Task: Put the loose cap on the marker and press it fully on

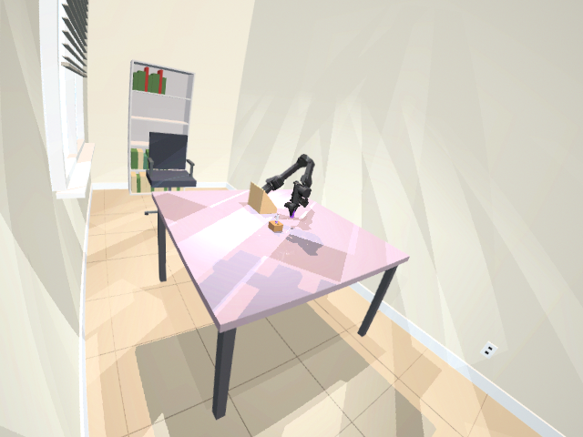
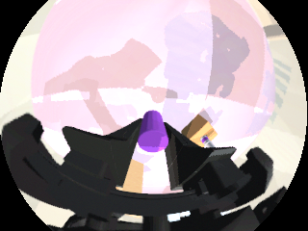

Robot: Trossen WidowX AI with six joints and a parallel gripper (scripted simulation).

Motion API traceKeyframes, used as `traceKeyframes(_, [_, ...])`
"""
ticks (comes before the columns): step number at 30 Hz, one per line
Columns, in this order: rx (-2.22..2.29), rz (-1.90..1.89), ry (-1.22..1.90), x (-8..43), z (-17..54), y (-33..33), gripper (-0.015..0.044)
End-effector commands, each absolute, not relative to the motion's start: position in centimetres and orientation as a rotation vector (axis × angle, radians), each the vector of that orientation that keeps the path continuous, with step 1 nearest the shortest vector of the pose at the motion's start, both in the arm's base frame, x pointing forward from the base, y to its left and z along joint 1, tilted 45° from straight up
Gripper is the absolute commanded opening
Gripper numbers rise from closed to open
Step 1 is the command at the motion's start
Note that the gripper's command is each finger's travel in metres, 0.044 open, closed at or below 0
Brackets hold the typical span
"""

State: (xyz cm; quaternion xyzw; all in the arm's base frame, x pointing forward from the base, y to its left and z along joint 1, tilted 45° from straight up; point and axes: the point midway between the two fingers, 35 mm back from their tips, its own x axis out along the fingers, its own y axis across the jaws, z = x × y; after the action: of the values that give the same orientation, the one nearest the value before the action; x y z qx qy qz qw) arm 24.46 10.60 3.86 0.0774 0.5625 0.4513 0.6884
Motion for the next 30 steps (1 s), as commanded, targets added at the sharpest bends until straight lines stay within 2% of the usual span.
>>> traceKeyframes(1, [0.167,1.009,1.254,24.9,3.9,9.8,0.0])
traceKeyframes(30, [0.154,0.996,1.262,28.4,0.2,0.4,0.0])
